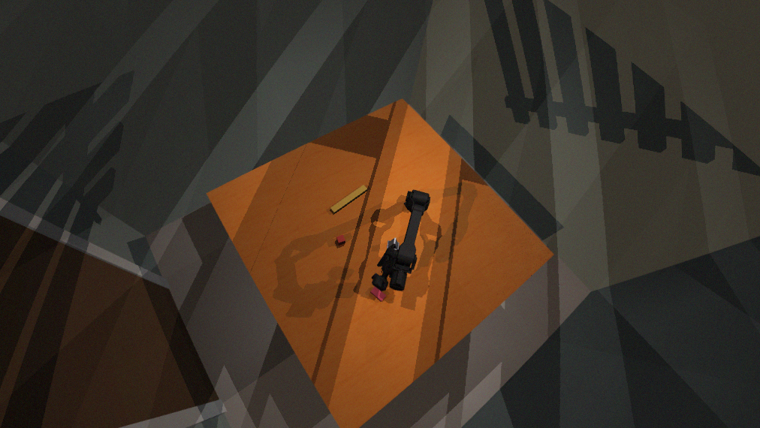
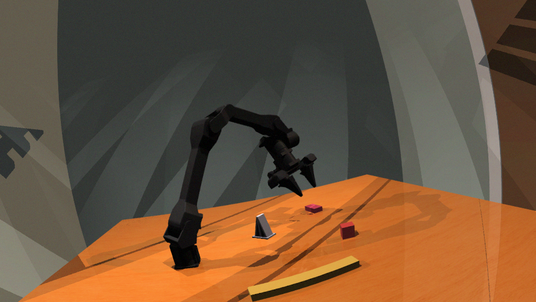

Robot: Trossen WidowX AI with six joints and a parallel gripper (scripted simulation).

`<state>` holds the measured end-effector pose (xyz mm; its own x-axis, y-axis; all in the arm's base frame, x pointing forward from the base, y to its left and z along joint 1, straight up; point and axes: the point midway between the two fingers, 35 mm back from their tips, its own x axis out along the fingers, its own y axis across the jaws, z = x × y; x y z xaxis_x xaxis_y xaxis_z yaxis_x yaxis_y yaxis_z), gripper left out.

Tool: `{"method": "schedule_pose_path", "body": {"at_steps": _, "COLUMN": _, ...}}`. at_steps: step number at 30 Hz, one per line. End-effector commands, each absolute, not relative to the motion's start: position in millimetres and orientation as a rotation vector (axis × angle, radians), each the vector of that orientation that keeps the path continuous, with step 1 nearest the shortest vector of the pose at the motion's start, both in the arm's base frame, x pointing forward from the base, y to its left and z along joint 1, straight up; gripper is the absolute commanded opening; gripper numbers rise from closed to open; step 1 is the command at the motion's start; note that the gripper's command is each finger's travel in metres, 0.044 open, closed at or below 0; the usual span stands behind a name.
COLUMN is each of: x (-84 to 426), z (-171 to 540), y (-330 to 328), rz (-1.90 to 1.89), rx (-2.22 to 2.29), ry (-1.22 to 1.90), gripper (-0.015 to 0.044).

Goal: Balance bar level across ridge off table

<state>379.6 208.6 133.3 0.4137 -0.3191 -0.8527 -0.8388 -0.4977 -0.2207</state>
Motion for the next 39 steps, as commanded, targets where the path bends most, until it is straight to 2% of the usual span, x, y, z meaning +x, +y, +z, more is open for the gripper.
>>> {"method": "schedule_pose_path", "body": {"at_steps": 1, "x": 383.1, "z": 130.7, "y": 191.6, "rz": 1.004, "rx": -1.945, "ry": 1.026, "gripper": 0.0315}}
{"method": "schedule_pose_path", "body": {"at_steps": 19, "x": 400.4, "z": 127.5, "y": 98.3, "rz": 0.861, "rx": -1.569, "ry": 1.235, "gripper": 0.0315}}
{"method": "schedule_pose_path", "body": {"at_steps": 39, "x": 392.8, "z": 123.7, "y": -3.3, "rz": 0.661, "rx": -1.165, "ry": 1.399, "gripper": 0.0315}}
